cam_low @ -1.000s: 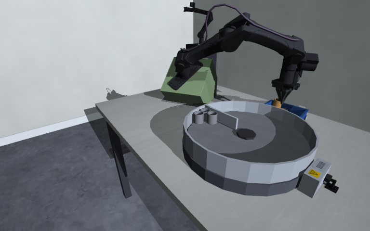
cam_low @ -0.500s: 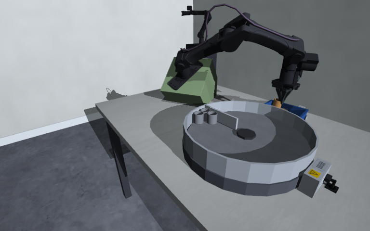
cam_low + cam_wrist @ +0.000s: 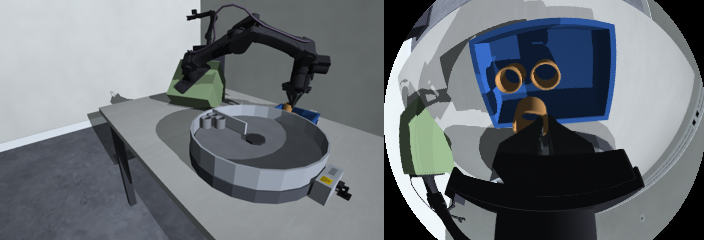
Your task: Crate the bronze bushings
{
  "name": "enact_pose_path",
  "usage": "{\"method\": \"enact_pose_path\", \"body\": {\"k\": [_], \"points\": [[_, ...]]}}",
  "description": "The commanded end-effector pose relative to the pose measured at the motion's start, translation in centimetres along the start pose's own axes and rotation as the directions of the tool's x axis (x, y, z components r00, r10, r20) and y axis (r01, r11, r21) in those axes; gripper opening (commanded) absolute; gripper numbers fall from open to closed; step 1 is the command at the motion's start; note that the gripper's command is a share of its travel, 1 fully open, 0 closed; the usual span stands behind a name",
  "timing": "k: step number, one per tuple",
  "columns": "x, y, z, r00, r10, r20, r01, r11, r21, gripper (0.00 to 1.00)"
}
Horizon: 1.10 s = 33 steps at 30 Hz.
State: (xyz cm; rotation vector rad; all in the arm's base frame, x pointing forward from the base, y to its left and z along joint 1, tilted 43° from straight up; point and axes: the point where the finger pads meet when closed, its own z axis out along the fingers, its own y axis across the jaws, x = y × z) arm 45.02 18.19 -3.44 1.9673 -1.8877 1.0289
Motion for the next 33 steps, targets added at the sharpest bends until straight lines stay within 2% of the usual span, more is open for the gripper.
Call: {"method": "enact_pose_path", "body": {"k": [1,12,33], "points": [[-0.7,-0.3,-2.2,0.999,-0.005,0.036,0.003,0.999,0.042,0.0],[-0.6,-0.4,-1.6,0.999,-0.007,0.035,0.005,0.999,0.043,0.0],[-0.4,-0.6,1.7,1.0,-0.003,0.031,0.002,0.999,0.042,0.0]]}}
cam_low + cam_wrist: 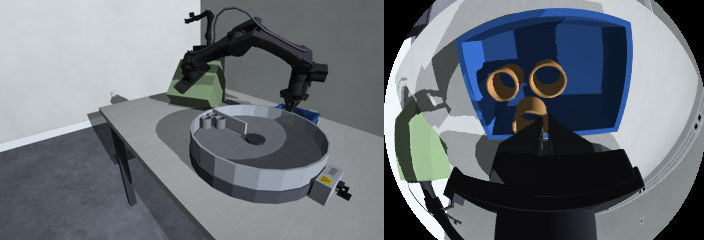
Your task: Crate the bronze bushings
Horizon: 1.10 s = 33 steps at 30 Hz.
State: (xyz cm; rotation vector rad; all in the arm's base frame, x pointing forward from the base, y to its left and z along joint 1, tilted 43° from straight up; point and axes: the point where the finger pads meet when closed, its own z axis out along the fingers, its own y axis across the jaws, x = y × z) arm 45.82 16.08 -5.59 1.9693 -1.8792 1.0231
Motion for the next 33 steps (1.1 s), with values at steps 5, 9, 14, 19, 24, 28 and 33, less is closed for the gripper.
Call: {"method": "enact_pose_path", "body": {"k": [5,9,14,19,24,28,33], "points": [[-1.01,-0.43,-0.69,1.0,-0.007,0.03,0.006,0.999,0.041,0.0],[-1.09,-0.53,-0.57,1.0,-0.006,0.031,0.004,0.999,0.043,0.0],[-1.12,-0.38,-0.44,1.0,-0.006,0.03,0.005,0.999,0.039,0.0],[-1.12,-0.38,-0.44,1.0,-0.006,0.03,0.004,0.999,0.039,0.0],[-1.12,-0.38,-0.44,1.0,-0.006,0.03,0.004,0.999,0.039,0.0],[-1.12,-0.38,-0.44,1.0,-0.006,0.03,0.004,0.999,0.039,0.0],[-1.12,-0.38,-0.44,1.0,-0.006,0.03,0.004,0.999,0.039,0.0]]}}
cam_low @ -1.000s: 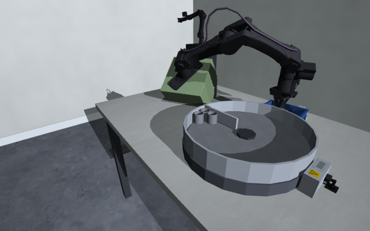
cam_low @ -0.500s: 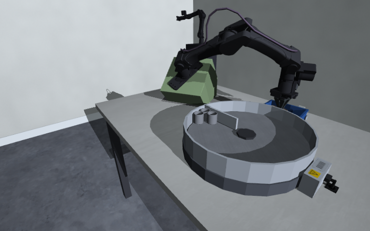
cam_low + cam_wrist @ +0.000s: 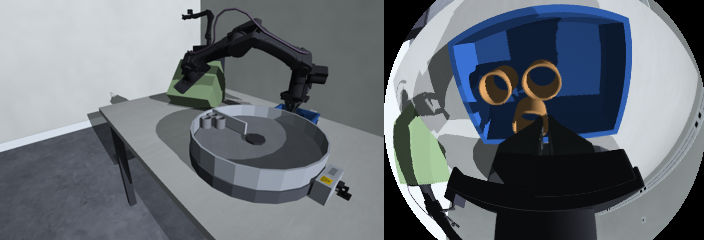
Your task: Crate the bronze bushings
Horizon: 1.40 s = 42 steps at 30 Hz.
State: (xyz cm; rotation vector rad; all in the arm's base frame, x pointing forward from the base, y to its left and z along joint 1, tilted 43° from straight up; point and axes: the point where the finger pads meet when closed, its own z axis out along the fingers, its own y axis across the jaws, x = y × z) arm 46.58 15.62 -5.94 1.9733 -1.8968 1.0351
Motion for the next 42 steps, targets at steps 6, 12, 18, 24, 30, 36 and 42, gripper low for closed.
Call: {"method": "enact_pose_path", "body": {"k": [6,12,18,24,30,36,42], "points": [[-1.2,0.2,-1.2,1.0,-0.018,0.023,0.018,0.999,0.026,0.0],[-1.2,0.2,-1.2,1.0,-0.018,0.023,0.018,0.999,0.026,0.0],[-1.3,0.4,-1.0,1.0,-0.023,0.021,0.023,0.999,0.024,0.0],[-1.3,0.5,-0.7,1.0,-0.021,0.022,0.021,0.999,0.025,0.0],[-1.1,-0.9,-1.8,0.999,0.011,0.041,-0.013,0.999,0.052,0.0],[-1.1,-0.9,-1.8,0.999,0.011,0.041,-0.013,0.999,0.052,0.0],[-1.1,-0.9,-1.8,0.999,0.011,0.041,-0.013,0.999,0.052,0.0]]}}
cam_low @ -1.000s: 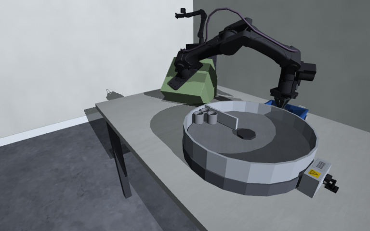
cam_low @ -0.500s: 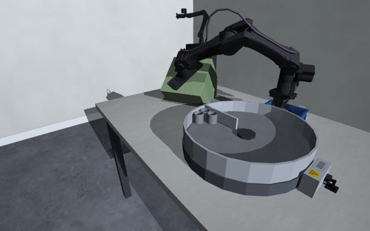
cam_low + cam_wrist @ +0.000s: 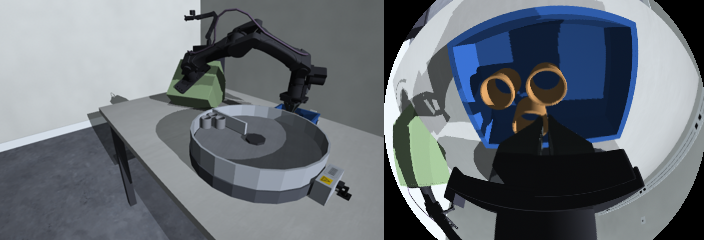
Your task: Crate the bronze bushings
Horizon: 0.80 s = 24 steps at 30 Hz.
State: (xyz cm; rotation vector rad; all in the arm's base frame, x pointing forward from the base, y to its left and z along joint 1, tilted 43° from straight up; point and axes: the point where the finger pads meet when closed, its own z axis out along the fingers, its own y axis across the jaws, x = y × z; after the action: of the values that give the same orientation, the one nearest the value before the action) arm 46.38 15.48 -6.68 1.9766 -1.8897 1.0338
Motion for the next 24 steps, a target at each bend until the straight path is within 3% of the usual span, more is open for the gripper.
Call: {"method": "enact_pose_path", "body": {"k": [1,24], "points": [[-0.76,-1.38,-2.32,0.999,0.016,0.042,-0.019,0.998,0.052,0.0],[-0.55,-1.92,-2.6,0.999,0.02,0.046,-0.022,0.998,0.059,0.0]]}}
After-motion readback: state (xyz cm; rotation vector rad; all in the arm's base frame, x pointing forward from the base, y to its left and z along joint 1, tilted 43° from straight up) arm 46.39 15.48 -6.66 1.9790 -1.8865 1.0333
